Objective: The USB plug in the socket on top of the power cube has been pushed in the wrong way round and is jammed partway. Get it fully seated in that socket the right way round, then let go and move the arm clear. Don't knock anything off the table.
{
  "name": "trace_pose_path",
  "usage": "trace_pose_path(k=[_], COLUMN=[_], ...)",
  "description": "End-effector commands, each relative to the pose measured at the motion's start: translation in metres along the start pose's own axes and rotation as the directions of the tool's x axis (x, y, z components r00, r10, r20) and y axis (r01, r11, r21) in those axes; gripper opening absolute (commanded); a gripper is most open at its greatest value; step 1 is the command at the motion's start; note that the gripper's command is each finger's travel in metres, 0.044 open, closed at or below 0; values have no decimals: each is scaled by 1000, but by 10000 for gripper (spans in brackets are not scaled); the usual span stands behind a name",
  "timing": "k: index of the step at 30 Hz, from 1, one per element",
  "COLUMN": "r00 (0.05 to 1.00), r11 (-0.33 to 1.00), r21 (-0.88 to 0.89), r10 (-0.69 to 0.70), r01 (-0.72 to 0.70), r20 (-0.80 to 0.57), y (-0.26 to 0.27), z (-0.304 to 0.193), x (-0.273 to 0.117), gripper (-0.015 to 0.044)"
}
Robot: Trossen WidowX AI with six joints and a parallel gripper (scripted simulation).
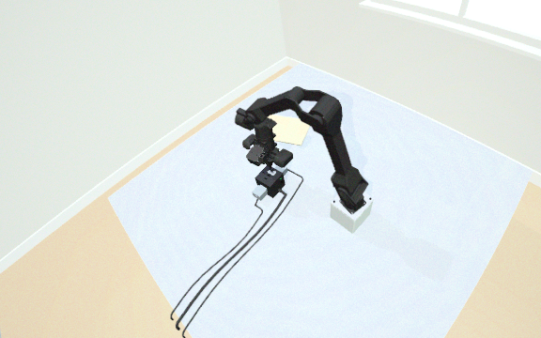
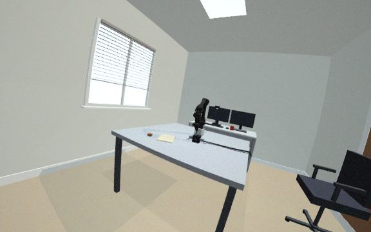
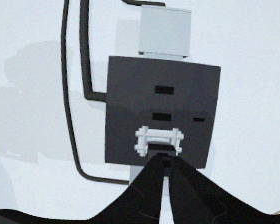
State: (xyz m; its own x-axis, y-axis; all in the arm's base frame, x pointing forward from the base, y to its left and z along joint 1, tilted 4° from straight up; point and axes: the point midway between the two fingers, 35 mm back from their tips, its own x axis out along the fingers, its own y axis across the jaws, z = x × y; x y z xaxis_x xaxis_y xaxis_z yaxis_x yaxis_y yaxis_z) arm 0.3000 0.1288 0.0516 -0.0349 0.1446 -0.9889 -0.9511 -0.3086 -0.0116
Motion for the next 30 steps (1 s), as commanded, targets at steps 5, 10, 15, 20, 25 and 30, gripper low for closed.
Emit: trace_pose_path(k=[5, 10, 15, 20, 25, 30], r00=[1000, 1000, 1000, 1000, 1000, 1000], r11=[1000, 1000, 1000, 1000, 1000, 1000], r21=[3, 3, 3, 3, 3, 3], r10=[-1, -1, -1, -1, -1, -1], r01=[1, 1, 1, 1, 1, 1], r20=[5, 5, 5, 5, 5, 5], y=[0, 0, 0, 0, 0, 0], z=[1, 1, 1, 1, 1, 0], x=[1, 2, 3, 3, 4, 4], gripper=[0, 0, 0, 0, 0, 0])
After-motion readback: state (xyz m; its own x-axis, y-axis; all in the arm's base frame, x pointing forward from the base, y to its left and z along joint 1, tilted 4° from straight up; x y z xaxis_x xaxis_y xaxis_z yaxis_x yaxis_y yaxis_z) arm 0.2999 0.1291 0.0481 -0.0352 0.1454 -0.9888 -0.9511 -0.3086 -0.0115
